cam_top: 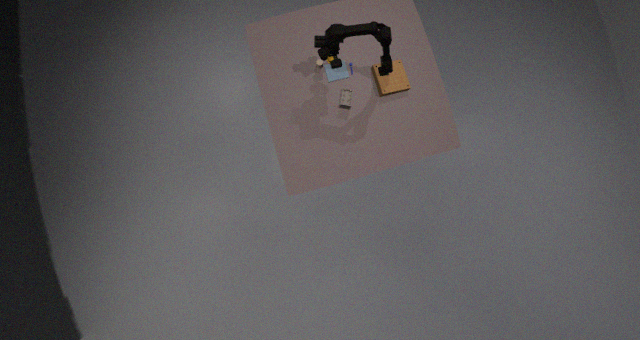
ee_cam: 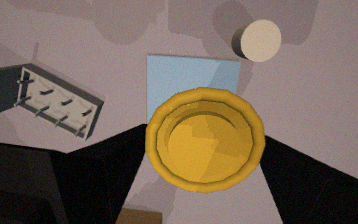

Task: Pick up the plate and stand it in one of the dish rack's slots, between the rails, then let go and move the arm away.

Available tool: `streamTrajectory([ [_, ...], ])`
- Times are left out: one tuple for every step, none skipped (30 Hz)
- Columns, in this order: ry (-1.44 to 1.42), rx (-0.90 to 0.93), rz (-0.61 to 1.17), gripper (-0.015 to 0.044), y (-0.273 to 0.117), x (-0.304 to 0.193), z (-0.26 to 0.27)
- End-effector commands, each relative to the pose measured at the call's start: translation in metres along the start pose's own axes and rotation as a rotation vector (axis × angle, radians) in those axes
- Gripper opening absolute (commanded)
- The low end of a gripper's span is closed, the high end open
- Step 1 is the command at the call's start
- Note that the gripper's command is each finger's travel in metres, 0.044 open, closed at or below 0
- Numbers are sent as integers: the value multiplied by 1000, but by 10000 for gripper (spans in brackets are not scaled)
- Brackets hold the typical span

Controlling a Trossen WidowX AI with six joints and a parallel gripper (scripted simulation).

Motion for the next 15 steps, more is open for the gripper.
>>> streamTrajectory([
  [3, -2, -3, 0, -16, 0, 0],
  [3, -2, -3, 0, -18, 0, 0],
  [3, -2, -3, 0, -20, 0, 0],
  [3, -2, -3, 0, -21, 0, 0],
  [8, -2, -3, 0, -21, -1, 2],
  [24, -1, -3, 0, -21, -3, 8],
  [50, 0, -3, 0, -22, -6, 17],
  [83, 0, -3, 0, -23, -10, 29],
  [116, 1, -3, 0, -24, -15, 41],
  [149, 2, -2, 0, -24, -21, 52],
  [181, 3, -2, 0, -24, -27, 63],
  [214, 4, -1, 0, -24, -33, 73],
  [247, 4, -1, 0, -24, -40, 83],
  [280, 5, 0, 0, -23, -47, 93],
  [313, 5, 1, 0, -22, -54, 102],
])
Point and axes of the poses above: the point midway between the two fingers, 35 mm back from their tips, its own y axis out along the fingers, its own z axis across the jaws, x = y × z, the point moved 2 cm from there along -y, back along the fingers, and after that the axes turned 4 degrees about -y, right-handed, at the moved point
